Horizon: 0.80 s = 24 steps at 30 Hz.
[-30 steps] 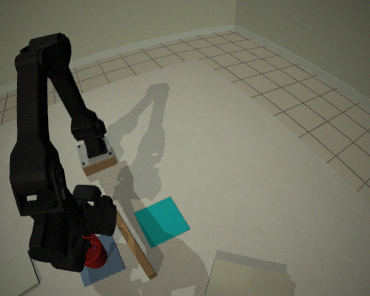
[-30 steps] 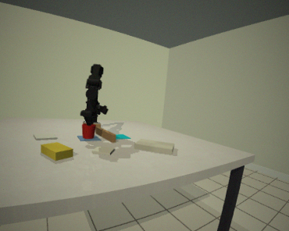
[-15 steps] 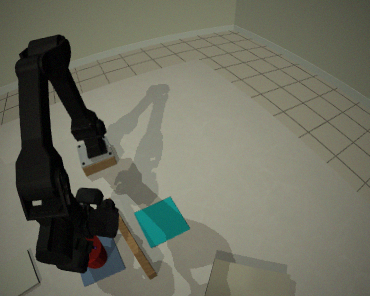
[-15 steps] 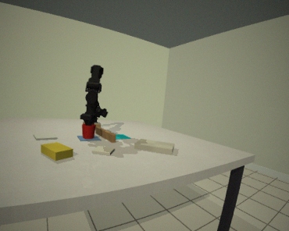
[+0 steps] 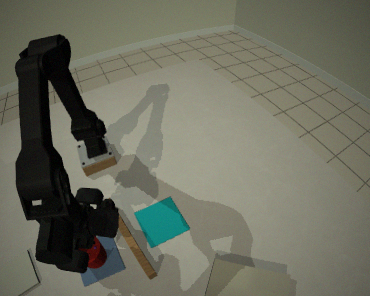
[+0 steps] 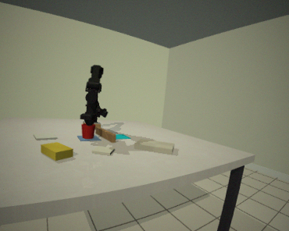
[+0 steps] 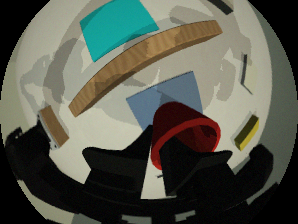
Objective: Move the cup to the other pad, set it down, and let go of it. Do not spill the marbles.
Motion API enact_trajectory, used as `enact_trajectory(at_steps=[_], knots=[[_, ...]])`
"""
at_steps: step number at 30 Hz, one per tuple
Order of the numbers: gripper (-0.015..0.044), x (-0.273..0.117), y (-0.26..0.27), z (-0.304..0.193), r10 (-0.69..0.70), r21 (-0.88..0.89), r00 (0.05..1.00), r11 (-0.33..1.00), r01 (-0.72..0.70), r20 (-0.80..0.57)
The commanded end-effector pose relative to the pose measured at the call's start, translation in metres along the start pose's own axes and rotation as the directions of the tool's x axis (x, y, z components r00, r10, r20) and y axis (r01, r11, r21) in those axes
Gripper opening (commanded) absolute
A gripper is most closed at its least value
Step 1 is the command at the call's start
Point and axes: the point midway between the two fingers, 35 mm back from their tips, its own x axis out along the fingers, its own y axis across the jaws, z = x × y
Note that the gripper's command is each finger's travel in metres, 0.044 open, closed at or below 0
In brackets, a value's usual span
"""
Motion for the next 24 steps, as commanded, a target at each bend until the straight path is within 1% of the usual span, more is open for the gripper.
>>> enact_trajectory(at_steps=[1, 6, 24], knots=[[0.0000, 0.000, 0.000, 0.000, 0.001, 0.000, 1.000, 1.000, -0.001, 0.000], [0.0000, -0.005, -0.001, 0.000, 0.001, 0.000, 1.000, 1.000, -0.001, 0.000], [0.0000, -0.064, -0.004, 0.000, 0.005, -0.003, 1.000, 1.000, -0.005, 0.004]])
